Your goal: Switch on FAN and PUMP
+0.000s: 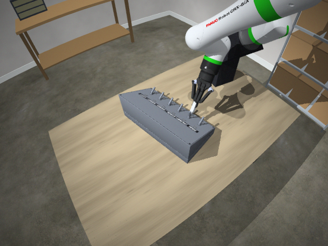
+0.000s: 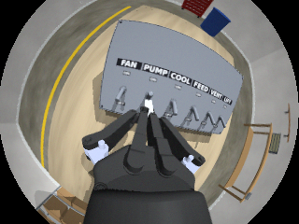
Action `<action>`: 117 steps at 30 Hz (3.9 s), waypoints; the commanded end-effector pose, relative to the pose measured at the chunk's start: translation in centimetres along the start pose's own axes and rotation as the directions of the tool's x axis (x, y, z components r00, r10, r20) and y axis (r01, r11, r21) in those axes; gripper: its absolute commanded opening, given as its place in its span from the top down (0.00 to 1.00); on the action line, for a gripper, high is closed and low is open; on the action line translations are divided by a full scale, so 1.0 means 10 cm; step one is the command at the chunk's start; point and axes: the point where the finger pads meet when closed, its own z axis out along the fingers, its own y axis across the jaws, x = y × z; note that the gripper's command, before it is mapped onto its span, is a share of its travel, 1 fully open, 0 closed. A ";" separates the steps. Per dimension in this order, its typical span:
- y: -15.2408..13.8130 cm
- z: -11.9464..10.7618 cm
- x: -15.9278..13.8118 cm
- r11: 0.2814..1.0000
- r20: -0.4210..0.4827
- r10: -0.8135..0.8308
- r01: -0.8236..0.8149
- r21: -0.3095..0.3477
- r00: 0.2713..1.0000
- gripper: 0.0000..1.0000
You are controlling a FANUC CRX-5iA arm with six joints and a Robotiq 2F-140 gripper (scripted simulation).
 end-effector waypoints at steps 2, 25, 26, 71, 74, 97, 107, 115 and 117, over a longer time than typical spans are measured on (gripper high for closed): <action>0.00 0.00 -0.04 1.000 0.000 0.000 0.000 0.000 1.000 1.00; 0.00 -0.42 -0.11 1.000 0.000 0.000 0.000 0.000 1.000 1.00; 0.00 -0.48 -0.11 1.000 0.000 0.000 0.000 0.000 1.000 1.00; -0.71 -1.03 -0.38 1.000 -0.001 0.000 0.000 0.000 1.000 1.00; -0.71 -1.03 -0.38 1.000 -0.001 0.000 0.000 0.000 1.000 1.00; -0.71 -1.02 -0.38 1.000 -0.001 0.000 0.000 0.000 1.000 1.00; -0.71 -0.94 -0.38 1.000 0.000 0.000 0.000 0.000 1.000 1.00; -0.71 -0.79 -0.38 1.000 0.000 0.000 0.000 0.000 1.000 1.00; -0.71 -0.77 -0.38 1.000 0.000 0.000 0.000 0.000 1.000 1.00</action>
